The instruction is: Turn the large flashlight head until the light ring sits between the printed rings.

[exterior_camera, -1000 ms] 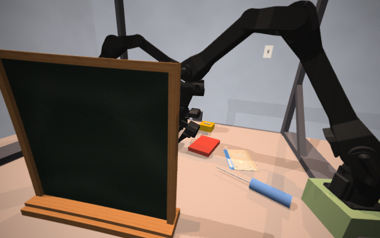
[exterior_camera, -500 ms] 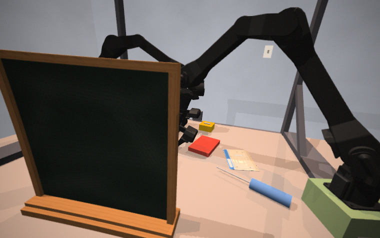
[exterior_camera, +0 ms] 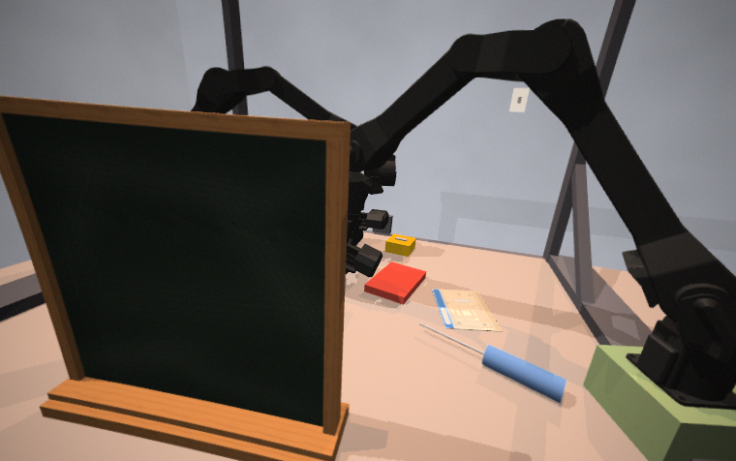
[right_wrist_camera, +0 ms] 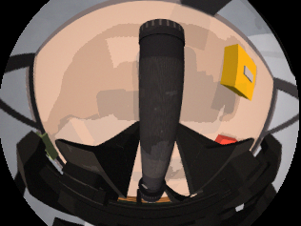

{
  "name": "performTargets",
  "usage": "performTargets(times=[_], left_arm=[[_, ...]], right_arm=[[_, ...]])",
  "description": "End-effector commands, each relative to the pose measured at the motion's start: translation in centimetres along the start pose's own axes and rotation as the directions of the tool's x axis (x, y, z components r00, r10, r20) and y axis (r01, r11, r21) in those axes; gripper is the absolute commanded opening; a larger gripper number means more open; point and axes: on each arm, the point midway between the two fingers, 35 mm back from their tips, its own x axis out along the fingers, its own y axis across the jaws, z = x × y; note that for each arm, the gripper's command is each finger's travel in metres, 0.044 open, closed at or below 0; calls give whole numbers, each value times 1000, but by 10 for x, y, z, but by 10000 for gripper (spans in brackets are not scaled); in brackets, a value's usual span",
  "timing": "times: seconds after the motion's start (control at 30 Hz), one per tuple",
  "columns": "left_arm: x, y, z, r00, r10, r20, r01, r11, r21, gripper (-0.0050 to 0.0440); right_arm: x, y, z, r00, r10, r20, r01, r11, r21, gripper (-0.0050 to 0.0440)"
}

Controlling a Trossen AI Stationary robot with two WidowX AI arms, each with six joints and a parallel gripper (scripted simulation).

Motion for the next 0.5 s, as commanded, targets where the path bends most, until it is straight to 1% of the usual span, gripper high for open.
performTargets(times=[0.0,0.1,0.13,0.2,0.23,0.47], left_arm=[[-9,10,2,999,-30,15,30,1000,-2,226],[-9,11,3,998,-64,15,64,998,-1,226],[-7,9,2,999,-48,13,48,999,0,226],[-7,9,2,999,-48,13,48,999,0,226],[-9,12,3,996,-87,15,87,996,0,226],[-10,15,3,986,-166,17,166,986,4,226]], right_arm=[[-16,-6,3,999,-40,17,40,999,2,130],[-16,-6,3,999,-40,17,40,999,2,130],[-16,-6,3,999,-40,17,40,999,2,130],[-16,-6,3,999,-40,17,40,999,2,130],[-16,-6,3,999,-40,17,40,999,2,130],[-16,-6,3,999,-40,17,40,999,2,130]])
